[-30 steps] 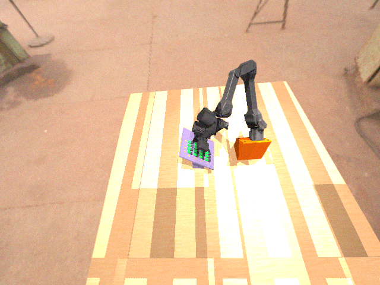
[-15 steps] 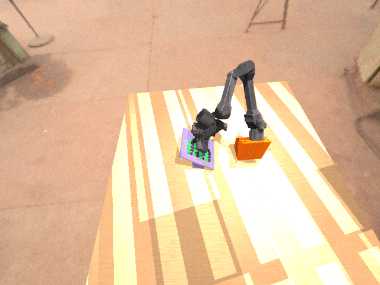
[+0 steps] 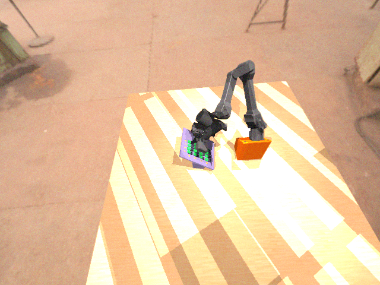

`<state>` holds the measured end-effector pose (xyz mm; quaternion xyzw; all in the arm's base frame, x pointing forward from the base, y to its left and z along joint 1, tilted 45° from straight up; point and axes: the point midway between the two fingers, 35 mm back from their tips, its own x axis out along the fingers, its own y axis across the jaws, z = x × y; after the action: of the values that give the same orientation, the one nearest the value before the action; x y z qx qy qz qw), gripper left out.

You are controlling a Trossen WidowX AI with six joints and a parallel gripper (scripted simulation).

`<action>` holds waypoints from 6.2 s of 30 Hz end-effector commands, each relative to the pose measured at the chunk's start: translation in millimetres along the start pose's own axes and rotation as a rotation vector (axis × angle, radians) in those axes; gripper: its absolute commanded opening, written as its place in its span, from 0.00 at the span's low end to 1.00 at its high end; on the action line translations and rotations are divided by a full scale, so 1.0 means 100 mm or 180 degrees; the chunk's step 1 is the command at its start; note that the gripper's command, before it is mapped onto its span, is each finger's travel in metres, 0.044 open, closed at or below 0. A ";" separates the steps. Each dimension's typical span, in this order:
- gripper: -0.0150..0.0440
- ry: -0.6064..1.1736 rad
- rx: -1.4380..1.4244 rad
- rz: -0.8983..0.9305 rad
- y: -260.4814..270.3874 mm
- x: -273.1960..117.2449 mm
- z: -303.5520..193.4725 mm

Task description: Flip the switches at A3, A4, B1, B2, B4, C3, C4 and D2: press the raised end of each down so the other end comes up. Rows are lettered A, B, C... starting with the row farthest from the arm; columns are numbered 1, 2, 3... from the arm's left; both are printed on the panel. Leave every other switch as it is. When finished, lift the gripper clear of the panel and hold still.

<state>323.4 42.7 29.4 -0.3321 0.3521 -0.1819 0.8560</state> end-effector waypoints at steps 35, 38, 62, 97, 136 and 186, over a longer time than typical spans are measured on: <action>0.25 0.0005 0.0000 0.0003 0.00 0.03 0.00; 0.25 0.0061 0.0004 0.0037 0.05 -0.21 0.01; 0.25 0.0169 -0.0003 0.0026 0.67 -0.26 -0.20; 0.25 0.0166 -0.0003 0.0023 0.66 -0.02 -0.20; 0.25 0.0166 -0.0003 0.0022 0.66 0.03 -0.20; 0.25 0.0167 -0.0006 0.0021 0.45 -0.02 -0.20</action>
<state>310.4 69.1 -7.4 -0.3244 0.3719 -0.1897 0.8488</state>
